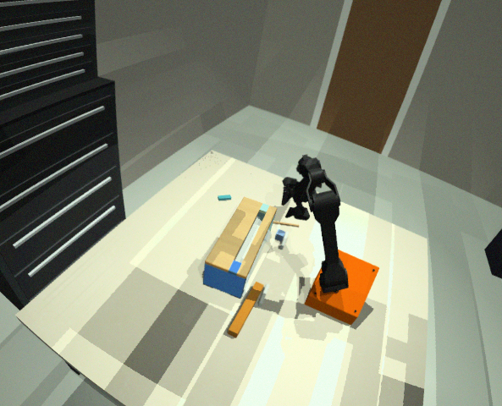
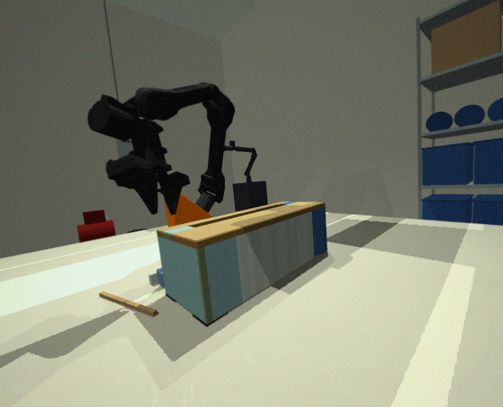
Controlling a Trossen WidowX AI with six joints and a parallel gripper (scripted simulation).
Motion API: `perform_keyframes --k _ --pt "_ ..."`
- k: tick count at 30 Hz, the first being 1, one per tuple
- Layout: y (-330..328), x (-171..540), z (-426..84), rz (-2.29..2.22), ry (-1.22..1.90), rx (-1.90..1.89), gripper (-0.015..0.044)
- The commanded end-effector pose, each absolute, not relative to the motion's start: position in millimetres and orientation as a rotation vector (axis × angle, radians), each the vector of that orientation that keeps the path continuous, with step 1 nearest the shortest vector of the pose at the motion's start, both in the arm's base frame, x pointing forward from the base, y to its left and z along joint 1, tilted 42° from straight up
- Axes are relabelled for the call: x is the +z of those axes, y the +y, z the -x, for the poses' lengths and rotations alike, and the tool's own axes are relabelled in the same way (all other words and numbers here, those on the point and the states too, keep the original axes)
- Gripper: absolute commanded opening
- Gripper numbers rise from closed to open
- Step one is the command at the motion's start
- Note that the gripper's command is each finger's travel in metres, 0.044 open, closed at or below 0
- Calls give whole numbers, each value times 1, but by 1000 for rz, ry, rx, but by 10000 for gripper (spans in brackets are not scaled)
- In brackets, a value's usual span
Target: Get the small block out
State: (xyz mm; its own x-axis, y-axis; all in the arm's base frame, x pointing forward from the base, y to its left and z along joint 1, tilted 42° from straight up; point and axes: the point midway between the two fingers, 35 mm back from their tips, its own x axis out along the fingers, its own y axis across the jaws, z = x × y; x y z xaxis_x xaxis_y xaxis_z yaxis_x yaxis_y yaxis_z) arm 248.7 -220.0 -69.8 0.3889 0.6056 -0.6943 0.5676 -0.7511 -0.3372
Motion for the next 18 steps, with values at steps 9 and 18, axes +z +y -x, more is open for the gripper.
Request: perform_keyframes --k 9,18 --pt "-234 -68 -247 2173 -568 1271 285" --pt "-205 -107 -252 2174 -567 1271 285"
